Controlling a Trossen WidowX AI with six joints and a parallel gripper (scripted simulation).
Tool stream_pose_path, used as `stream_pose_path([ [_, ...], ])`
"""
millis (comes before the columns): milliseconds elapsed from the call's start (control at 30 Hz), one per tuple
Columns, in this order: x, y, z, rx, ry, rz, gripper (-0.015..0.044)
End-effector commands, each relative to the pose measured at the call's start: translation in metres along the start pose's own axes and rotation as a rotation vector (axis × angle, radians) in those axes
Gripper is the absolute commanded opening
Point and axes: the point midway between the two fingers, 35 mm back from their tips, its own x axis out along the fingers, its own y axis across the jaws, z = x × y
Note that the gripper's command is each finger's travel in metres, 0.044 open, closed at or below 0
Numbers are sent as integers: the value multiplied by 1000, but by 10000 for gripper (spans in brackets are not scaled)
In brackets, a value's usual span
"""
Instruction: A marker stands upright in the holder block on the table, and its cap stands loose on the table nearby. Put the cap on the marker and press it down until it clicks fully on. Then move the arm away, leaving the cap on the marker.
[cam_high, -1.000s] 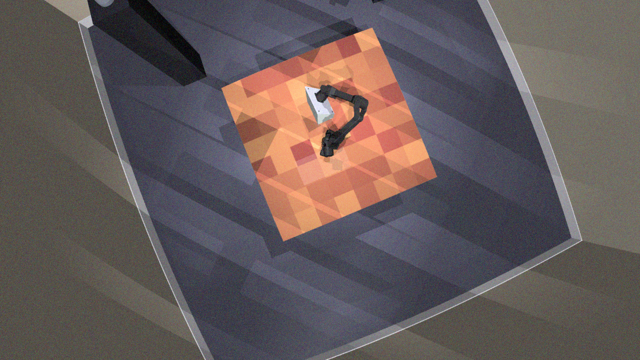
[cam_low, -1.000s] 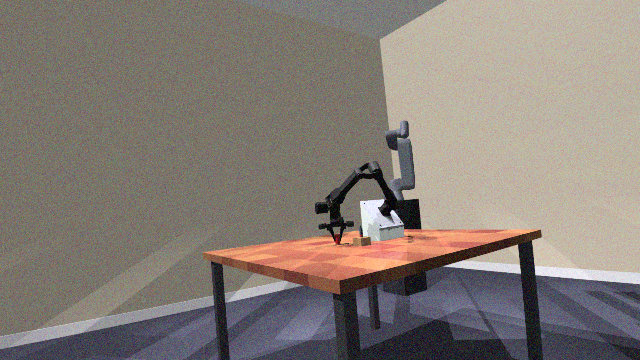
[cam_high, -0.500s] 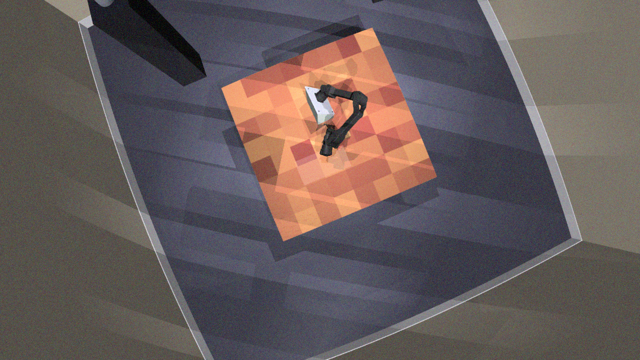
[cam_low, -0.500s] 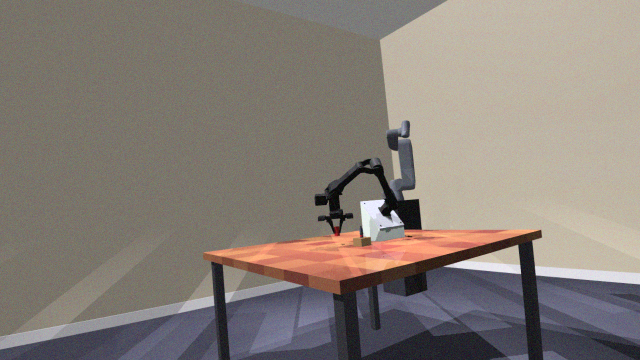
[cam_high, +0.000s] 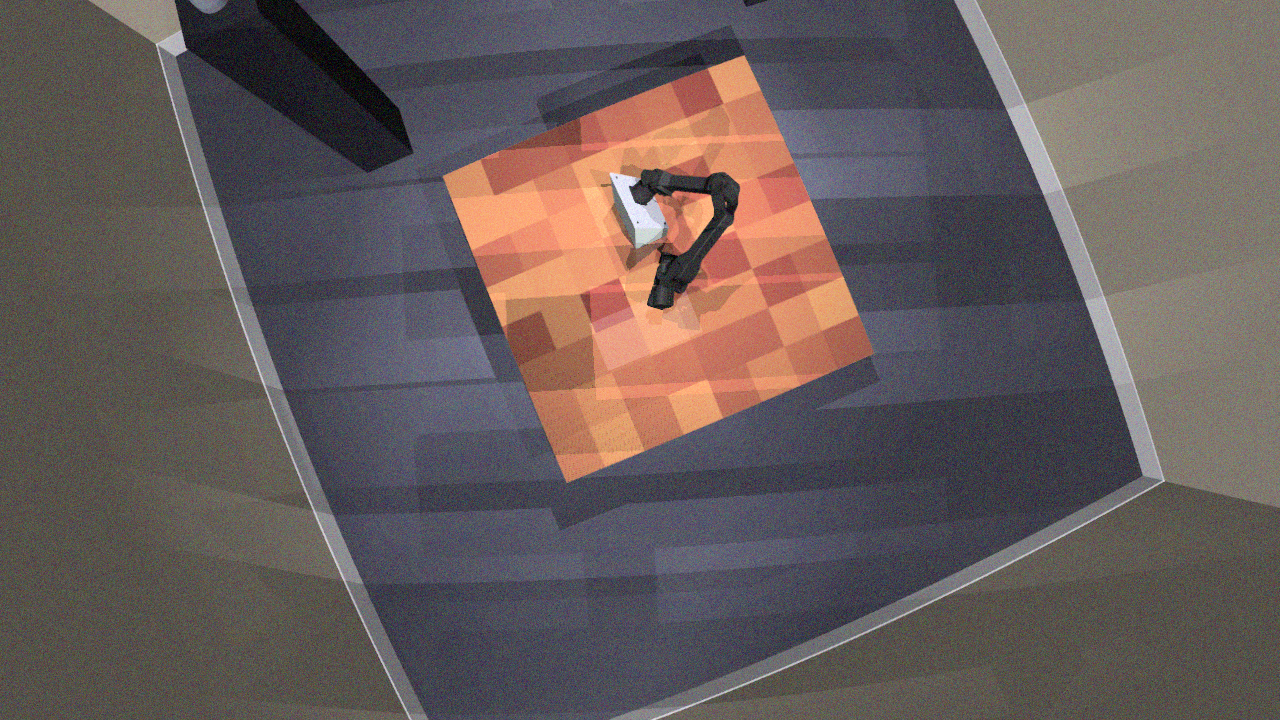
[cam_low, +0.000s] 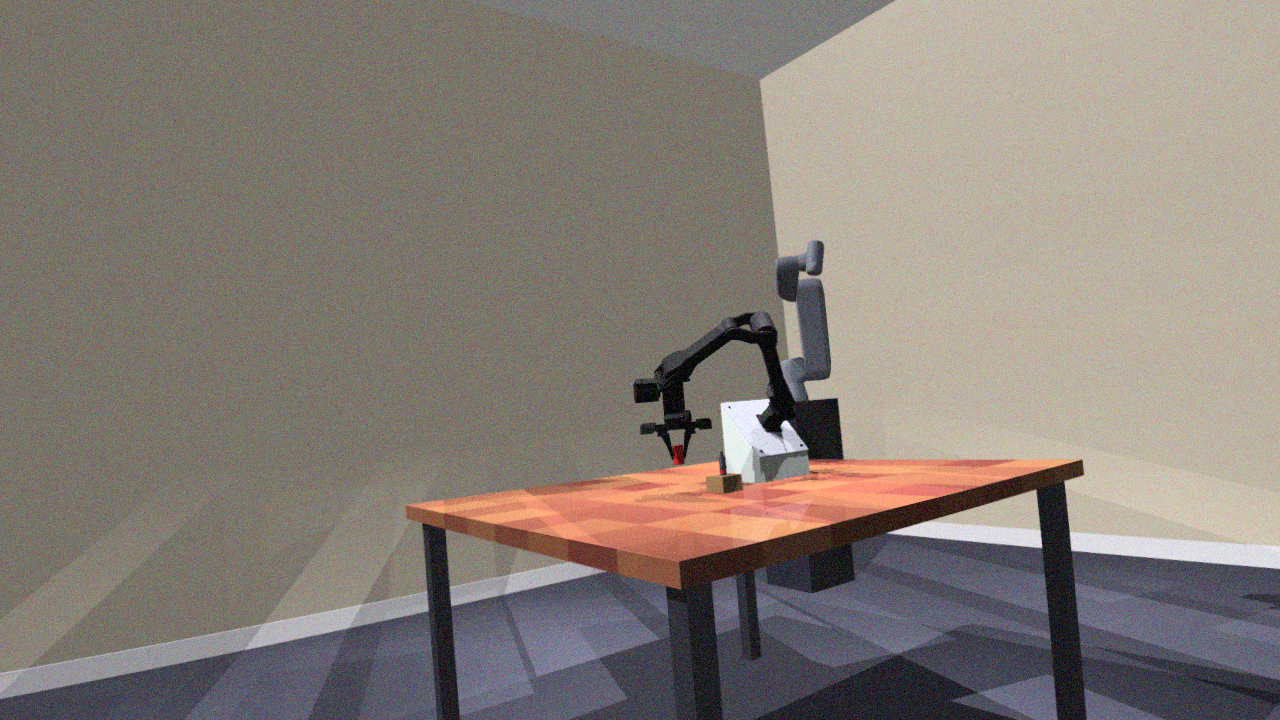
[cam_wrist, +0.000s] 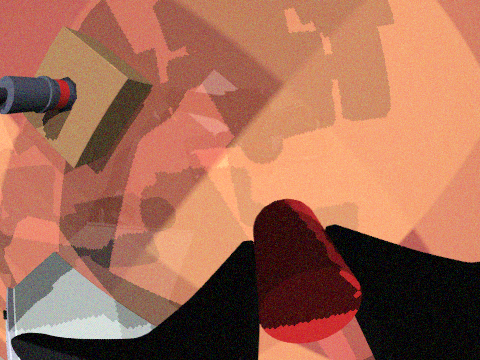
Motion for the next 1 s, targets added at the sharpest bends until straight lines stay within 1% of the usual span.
stream_pose_path([
  [0,-7,8,11,2,-4,-4,0],
  [967,-38,76,69,4,-6,-1,0],
])
